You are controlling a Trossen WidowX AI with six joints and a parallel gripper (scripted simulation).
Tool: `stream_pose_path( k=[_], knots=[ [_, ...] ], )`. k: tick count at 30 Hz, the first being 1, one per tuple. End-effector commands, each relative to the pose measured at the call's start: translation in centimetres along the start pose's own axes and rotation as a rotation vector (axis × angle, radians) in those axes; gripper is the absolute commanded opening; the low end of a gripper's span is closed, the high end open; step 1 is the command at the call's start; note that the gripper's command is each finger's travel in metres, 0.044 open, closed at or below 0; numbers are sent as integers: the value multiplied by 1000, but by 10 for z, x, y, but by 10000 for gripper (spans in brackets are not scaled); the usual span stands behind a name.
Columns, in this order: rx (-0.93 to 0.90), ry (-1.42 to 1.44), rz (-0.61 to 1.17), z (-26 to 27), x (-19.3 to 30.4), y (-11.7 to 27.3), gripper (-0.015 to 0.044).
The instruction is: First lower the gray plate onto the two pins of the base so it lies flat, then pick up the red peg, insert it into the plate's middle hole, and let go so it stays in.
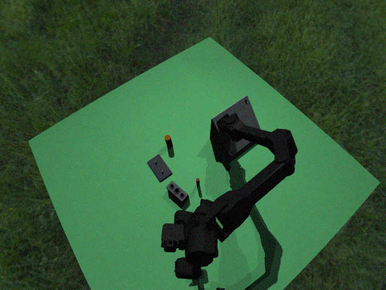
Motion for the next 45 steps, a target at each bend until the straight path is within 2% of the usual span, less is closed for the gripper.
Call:
stream_pose_path(
  k=[1,7,14,19,24,45],
  knots=[
    [157,-102,1,-37,-28,-12,440],
    [423,-321,35,-106,-65,-20,440],
    [708,-657,136,-188,-90,-9,440],
    [715,-666,139,-194,-90,-8,440],
    [713,-667,141,-227,-70,-53,440],
    [714,-666,143,-246,-60,-81,440]
  ],
)
Point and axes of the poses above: the point midway between the two fingers, 35 mm back from their tips, its own y axis back along the fingers, its own z axis across the jaws, x = y × z, the point moved 9 cm from there along y, back along the fingers, and after that the axes turned 9 degrees about -y, right-handed, at the moved point
